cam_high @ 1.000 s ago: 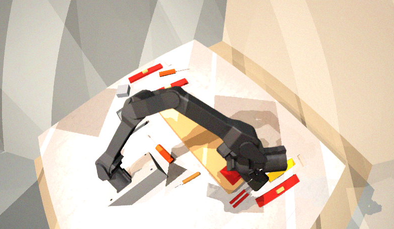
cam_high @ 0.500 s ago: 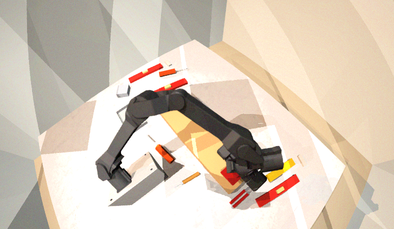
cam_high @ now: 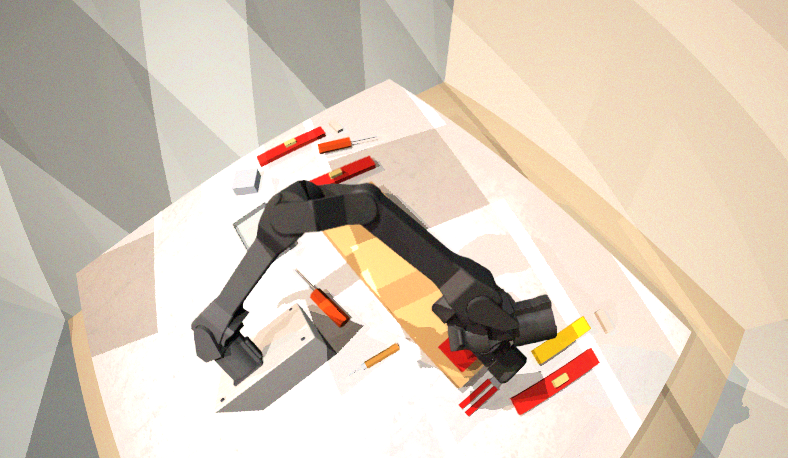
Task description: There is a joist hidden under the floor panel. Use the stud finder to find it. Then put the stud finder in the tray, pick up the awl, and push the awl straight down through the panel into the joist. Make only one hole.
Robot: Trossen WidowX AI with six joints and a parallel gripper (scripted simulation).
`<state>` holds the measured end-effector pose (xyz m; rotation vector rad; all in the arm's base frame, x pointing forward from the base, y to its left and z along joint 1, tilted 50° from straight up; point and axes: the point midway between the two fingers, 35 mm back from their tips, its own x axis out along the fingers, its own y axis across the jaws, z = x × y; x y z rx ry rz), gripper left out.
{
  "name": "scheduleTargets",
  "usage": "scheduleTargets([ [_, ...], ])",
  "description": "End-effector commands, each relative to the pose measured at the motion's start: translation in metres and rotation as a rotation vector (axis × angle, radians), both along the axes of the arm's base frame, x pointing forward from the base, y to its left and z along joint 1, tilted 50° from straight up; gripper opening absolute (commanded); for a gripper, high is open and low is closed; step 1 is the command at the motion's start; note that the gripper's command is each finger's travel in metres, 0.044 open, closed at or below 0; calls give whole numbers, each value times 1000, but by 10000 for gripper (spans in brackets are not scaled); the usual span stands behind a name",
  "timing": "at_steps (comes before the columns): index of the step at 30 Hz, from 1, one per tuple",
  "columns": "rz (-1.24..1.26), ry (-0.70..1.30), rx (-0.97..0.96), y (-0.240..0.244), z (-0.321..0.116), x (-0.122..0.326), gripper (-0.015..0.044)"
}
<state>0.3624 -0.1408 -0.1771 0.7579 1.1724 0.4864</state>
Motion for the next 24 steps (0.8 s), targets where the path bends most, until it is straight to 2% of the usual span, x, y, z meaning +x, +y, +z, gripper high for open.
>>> scheduleTargets([
  [1,-8,-2,5,3,-3,0,0],
  [15,-8,-2,6,15,-13,1,0],
  [24,-8,-2,8,33,7,2,0],
])
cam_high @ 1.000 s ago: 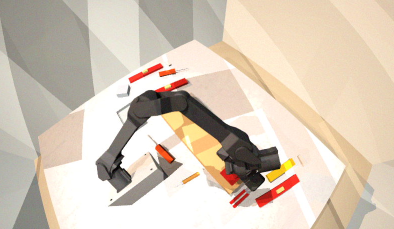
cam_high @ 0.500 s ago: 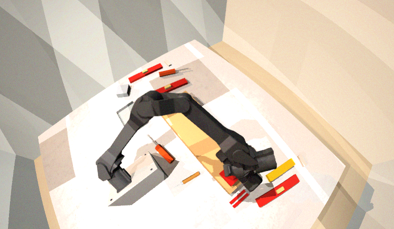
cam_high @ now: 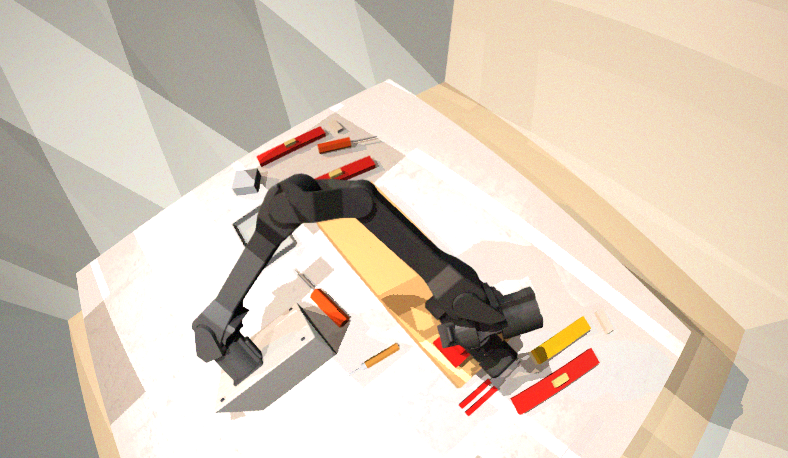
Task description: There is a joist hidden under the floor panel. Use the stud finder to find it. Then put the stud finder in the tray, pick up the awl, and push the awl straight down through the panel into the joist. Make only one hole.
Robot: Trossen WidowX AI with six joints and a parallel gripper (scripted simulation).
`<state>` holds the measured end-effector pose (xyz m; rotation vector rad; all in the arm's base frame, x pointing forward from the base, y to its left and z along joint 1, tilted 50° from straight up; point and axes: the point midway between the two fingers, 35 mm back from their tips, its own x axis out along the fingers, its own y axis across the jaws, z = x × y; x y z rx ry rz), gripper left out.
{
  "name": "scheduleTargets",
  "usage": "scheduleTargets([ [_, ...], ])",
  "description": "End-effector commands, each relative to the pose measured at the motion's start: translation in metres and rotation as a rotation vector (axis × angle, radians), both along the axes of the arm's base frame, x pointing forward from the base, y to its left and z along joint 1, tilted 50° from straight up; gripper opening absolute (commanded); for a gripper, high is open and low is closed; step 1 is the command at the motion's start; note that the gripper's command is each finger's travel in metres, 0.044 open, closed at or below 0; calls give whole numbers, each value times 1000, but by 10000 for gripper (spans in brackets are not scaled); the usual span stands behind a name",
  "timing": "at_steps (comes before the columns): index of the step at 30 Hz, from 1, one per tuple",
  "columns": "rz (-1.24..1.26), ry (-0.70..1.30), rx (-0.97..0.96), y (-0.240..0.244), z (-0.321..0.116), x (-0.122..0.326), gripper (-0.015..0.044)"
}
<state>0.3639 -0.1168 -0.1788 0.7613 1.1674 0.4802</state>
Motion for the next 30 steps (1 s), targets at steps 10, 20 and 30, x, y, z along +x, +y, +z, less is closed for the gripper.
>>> scheduleTargets([
  [10,0,1,11,31,32,2,0],
  [20,0,2,13,52,55,4,0],
  [30,0,3,15,72,79,5,0],
])
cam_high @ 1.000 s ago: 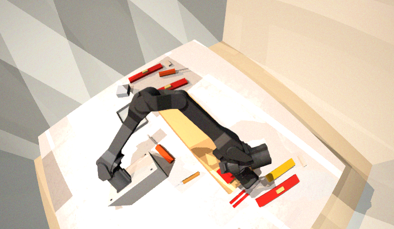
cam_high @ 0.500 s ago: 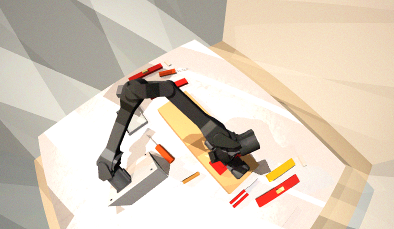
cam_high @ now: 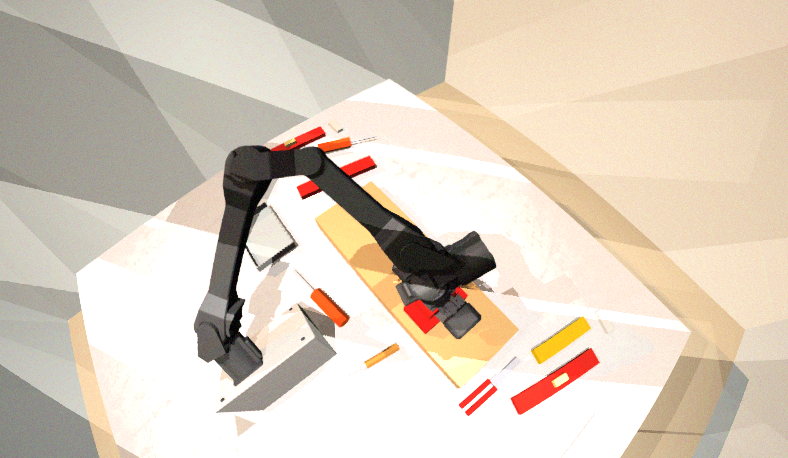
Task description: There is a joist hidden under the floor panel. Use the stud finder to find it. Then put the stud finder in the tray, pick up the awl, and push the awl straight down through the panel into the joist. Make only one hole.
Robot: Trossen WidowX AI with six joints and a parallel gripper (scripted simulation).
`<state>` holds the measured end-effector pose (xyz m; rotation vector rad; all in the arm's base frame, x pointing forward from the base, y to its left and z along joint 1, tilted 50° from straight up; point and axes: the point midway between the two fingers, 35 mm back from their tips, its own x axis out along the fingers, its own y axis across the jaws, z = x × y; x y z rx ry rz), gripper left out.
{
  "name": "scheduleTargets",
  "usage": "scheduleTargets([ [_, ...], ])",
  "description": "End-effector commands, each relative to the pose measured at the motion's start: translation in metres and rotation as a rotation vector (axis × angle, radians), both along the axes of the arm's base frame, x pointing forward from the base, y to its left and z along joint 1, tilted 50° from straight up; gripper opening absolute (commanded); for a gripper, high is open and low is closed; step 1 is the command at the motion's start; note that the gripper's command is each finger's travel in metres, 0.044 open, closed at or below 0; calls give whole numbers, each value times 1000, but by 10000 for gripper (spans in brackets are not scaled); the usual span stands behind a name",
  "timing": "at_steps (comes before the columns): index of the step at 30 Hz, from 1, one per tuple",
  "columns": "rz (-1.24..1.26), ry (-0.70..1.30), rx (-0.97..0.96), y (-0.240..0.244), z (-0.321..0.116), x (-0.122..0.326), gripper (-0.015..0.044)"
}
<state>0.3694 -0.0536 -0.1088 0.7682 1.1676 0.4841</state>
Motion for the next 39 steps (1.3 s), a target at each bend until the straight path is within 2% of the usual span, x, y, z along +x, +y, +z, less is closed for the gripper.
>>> scheduleTargets([
  [1,0,1,8,11,11,0,0],
  [39,0,3,13,90,102,6,0],
])
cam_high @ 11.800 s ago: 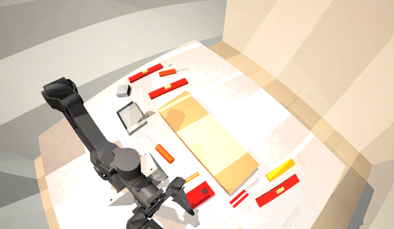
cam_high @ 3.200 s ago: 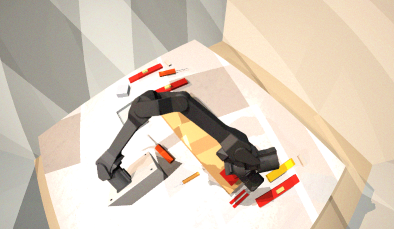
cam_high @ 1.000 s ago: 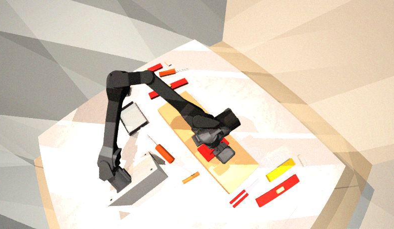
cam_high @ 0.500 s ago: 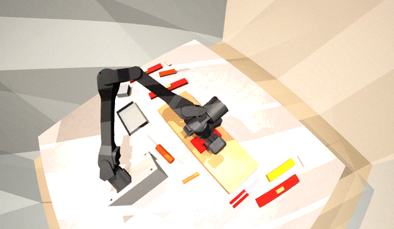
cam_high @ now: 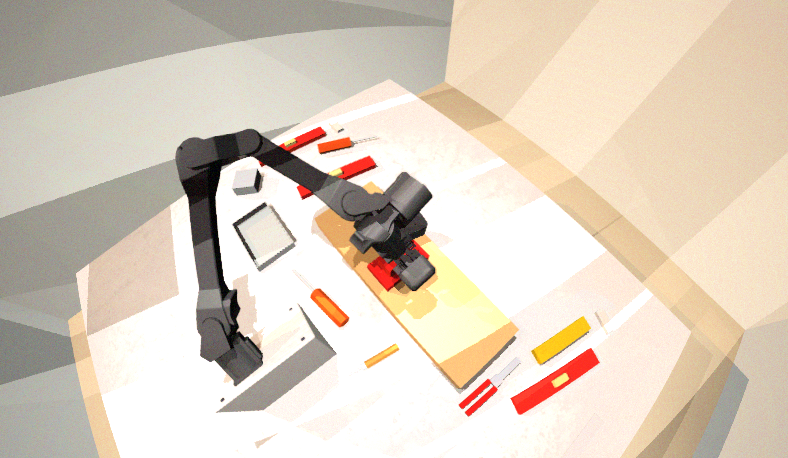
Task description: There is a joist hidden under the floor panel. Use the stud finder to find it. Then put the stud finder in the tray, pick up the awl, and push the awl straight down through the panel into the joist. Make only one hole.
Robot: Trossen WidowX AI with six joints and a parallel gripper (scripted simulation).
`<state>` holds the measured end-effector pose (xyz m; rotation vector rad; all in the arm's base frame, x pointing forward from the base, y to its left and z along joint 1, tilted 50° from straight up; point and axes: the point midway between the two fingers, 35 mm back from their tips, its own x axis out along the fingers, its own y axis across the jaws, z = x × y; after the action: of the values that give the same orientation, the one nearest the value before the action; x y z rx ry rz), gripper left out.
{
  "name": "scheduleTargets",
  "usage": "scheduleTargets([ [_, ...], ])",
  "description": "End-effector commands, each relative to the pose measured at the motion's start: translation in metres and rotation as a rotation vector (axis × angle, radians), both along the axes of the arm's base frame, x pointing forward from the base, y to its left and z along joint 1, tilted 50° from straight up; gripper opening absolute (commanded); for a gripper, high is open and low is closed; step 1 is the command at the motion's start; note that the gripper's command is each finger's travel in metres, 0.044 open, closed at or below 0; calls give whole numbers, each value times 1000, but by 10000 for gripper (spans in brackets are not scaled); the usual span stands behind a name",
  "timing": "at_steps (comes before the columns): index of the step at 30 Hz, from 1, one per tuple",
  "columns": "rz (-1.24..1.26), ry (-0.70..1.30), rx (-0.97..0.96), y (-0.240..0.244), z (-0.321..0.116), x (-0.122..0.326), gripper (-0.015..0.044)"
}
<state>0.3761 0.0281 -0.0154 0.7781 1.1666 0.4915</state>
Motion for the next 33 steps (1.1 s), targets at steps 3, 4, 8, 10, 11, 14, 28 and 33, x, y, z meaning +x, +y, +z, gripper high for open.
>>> scheduleTargets([
  [3,0,2,2,14,15,0,0],
  [4,0,2,2,16,18,0,0],
  [8,0,2,3,25,28,1,0],
  [10,0,2,3,29,32,1,0],
  [11,0,2,3,31,35,1,0],
  [14,0,2,4,37,42,2,0],
  [28,0,2,5,66,76,4,0],
  [33,0,2,6,76,88,5,0],
])
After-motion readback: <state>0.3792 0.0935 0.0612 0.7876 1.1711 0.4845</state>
